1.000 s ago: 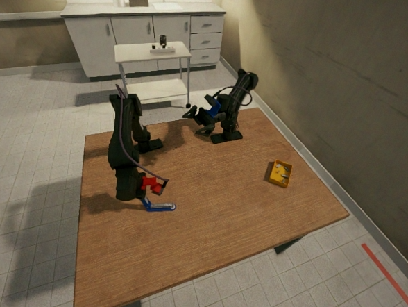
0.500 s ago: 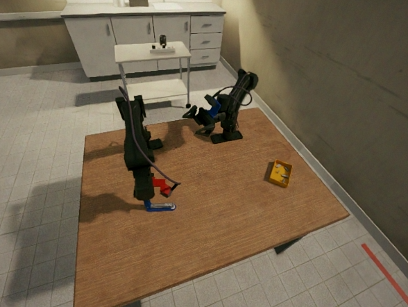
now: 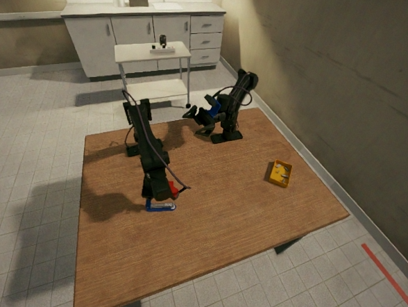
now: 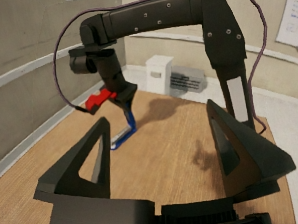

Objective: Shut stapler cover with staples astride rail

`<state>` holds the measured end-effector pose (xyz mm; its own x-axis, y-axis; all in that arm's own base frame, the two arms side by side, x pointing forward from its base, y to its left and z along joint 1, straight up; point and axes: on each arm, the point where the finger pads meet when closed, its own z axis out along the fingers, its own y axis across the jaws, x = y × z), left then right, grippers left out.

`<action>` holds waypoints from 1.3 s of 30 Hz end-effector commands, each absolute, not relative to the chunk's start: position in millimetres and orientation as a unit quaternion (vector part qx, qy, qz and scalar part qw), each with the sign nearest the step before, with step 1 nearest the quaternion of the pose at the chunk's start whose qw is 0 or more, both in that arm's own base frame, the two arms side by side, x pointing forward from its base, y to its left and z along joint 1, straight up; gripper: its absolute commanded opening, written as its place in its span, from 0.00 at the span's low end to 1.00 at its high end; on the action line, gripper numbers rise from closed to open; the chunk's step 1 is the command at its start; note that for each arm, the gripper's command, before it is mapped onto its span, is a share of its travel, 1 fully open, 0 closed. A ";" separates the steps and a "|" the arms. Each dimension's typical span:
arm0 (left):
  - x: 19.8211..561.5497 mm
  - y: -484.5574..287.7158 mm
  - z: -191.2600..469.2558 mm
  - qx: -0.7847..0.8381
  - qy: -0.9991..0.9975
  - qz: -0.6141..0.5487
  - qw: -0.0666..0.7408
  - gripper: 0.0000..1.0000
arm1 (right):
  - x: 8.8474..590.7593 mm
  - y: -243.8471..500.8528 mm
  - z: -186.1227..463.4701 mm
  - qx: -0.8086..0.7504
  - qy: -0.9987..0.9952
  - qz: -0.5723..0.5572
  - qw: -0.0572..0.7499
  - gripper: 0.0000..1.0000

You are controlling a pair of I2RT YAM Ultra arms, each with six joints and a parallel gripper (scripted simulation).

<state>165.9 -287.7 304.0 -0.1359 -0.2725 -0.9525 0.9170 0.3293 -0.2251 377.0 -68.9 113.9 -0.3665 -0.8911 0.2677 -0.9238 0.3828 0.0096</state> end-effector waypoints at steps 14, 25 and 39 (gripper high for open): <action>167.2 -285.9 310.6 0.283 0.554 -0.506 0.597 1.00 | 381.9 -59.3 125.5 0.538 -0.820 0.114 0.159 0.00; 167.2 -285.9 310.6 0.283 0.554 -0.506 0.597 1.00 | 381.9 -59.5 125.5 0.538 -0.820 0.113 0.159 0.11; 167.2 -285.9 310.6 0.283 0.554 -0.506 0.597 1.00 | 385.8 -53.3 141.6 0.545 -0.817 0.127 0.139 0.51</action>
